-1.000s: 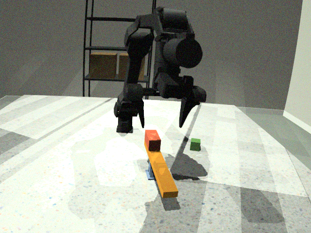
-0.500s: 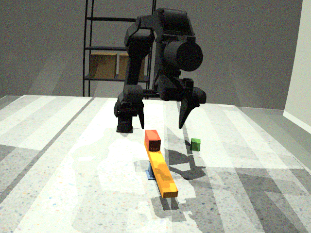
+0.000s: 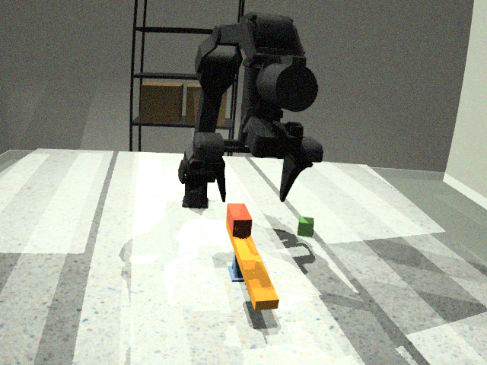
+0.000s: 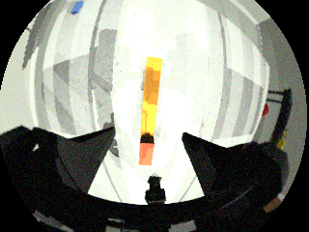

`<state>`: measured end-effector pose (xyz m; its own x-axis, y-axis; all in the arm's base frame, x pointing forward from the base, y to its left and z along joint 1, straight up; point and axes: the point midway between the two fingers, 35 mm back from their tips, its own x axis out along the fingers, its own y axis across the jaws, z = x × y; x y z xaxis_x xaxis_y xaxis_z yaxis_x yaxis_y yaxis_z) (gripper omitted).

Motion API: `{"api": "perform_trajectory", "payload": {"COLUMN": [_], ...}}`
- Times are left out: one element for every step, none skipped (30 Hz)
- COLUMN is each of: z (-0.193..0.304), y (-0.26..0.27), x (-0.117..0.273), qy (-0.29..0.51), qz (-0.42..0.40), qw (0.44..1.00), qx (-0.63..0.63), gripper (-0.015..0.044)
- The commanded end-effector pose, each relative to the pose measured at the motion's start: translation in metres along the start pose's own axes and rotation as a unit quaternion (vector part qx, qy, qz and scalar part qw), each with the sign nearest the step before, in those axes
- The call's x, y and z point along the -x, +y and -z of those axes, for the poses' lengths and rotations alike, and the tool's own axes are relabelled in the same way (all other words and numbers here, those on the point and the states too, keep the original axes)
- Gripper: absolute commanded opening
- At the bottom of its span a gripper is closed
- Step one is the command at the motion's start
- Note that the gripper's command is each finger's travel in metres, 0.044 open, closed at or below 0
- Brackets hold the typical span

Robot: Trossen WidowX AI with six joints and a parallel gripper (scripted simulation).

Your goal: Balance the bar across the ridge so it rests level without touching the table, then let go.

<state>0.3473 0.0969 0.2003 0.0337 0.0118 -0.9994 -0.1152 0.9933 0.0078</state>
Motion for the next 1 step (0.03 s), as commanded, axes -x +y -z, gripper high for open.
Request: {"api": "perform_trajectory", "payload": {"z": [0.0004], "y": [0.0], "x": [0.0002], "qy": [0.001], "qz": [0.0], "qw": [1.0], "qx": [0.0], "gripper": [0.044]}}
